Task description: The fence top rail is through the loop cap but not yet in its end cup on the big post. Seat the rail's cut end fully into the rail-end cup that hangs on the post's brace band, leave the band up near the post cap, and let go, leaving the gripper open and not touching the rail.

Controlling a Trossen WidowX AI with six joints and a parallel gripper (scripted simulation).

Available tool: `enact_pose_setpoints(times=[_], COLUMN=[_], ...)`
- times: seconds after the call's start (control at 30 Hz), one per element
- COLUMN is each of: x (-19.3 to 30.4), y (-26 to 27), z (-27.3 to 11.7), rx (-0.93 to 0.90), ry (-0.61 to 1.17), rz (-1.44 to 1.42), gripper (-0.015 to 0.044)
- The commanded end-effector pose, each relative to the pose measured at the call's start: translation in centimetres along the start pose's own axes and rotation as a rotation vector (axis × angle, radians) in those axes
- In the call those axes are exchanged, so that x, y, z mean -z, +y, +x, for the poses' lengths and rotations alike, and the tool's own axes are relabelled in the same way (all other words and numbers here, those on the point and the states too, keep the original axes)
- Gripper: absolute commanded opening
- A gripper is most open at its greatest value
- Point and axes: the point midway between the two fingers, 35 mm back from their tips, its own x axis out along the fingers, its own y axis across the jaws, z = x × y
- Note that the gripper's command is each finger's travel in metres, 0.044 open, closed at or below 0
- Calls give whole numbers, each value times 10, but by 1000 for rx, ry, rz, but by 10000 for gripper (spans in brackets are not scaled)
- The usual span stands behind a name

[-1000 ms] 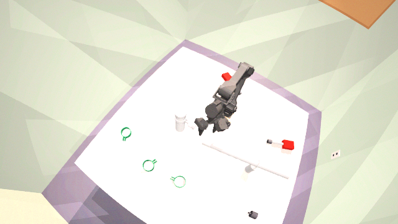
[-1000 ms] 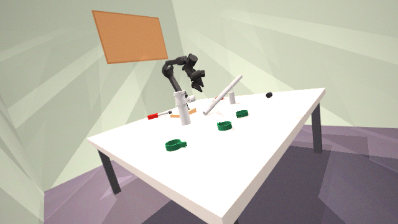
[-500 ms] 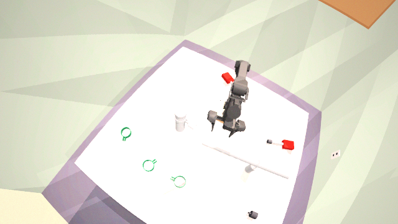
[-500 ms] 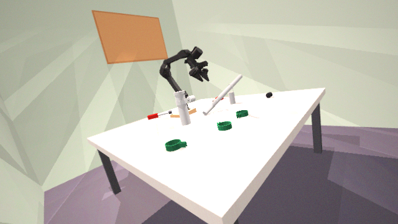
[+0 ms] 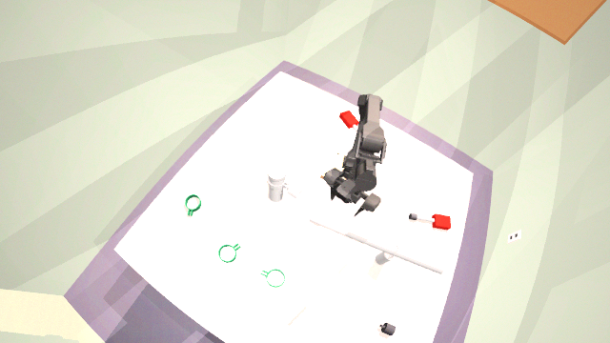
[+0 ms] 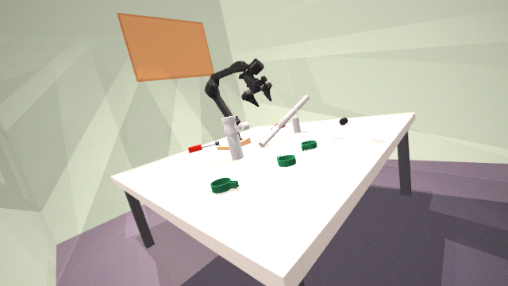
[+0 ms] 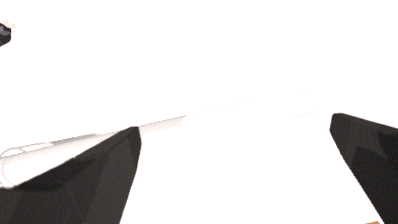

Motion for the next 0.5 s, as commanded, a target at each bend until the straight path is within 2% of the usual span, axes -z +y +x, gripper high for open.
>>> enact_pose_setpoints(times=[0.0,0.33,0.47], x=[5,23,26], y=[9,27,29], z=[21,70,77], rx=[46,339,400], ry=[99,231,229], rz=[309,1222,1355], gripper=[440,440,440])
